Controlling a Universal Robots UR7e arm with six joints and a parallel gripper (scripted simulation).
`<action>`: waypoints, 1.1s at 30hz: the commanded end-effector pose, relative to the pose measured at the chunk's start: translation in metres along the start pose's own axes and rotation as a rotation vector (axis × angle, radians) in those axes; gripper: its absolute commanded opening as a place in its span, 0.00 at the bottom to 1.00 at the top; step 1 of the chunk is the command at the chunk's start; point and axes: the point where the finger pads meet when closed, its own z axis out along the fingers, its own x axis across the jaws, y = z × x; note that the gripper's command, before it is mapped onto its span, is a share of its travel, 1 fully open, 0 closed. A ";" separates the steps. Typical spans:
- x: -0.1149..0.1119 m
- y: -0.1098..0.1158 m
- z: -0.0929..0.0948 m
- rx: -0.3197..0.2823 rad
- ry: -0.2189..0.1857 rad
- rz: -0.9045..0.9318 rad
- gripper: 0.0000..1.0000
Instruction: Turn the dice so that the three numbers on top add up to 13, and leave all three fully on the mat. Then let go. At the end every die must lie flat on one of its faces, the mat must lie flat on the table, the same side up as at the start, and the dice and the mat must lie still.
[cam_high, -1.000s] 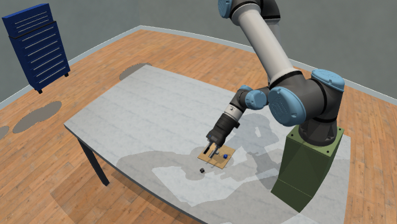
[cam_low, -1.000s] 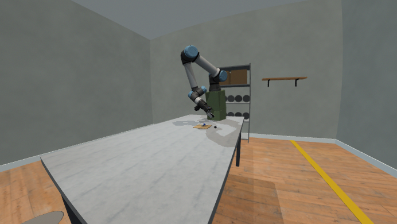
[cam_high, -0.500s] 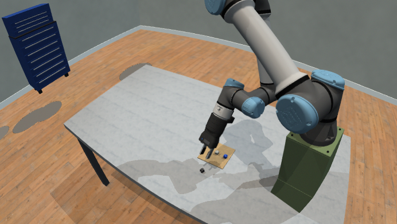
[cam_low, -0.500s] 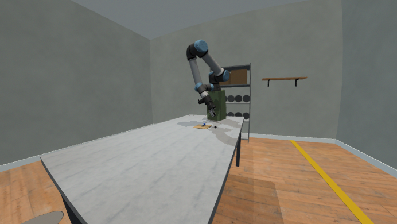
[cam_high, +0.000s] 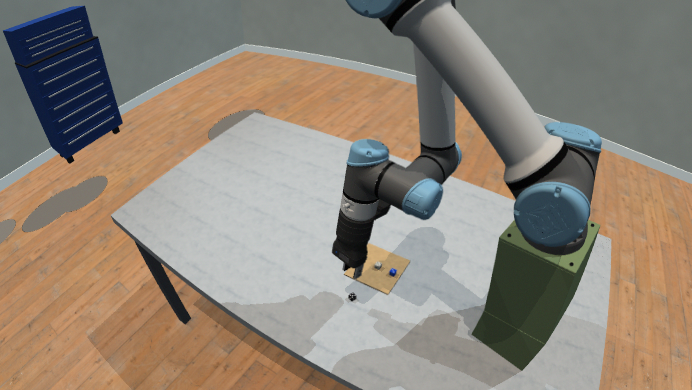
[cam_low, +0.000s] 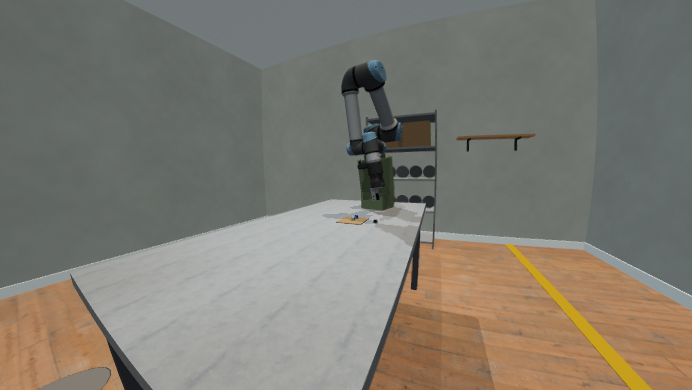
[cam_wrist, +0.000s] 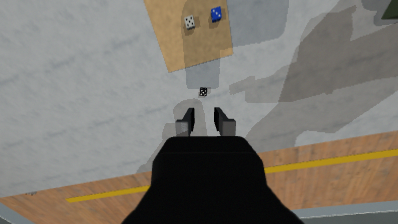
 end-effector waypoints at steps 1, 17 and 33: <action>0.000 0.004 -0.001 0.090 0.007 0.004 0.64; 0.000 0.011 -0.005 0.198 0.005 0.003 0.64; 0.000 0.011 -0.004 0.198 0.005 0.006 1.00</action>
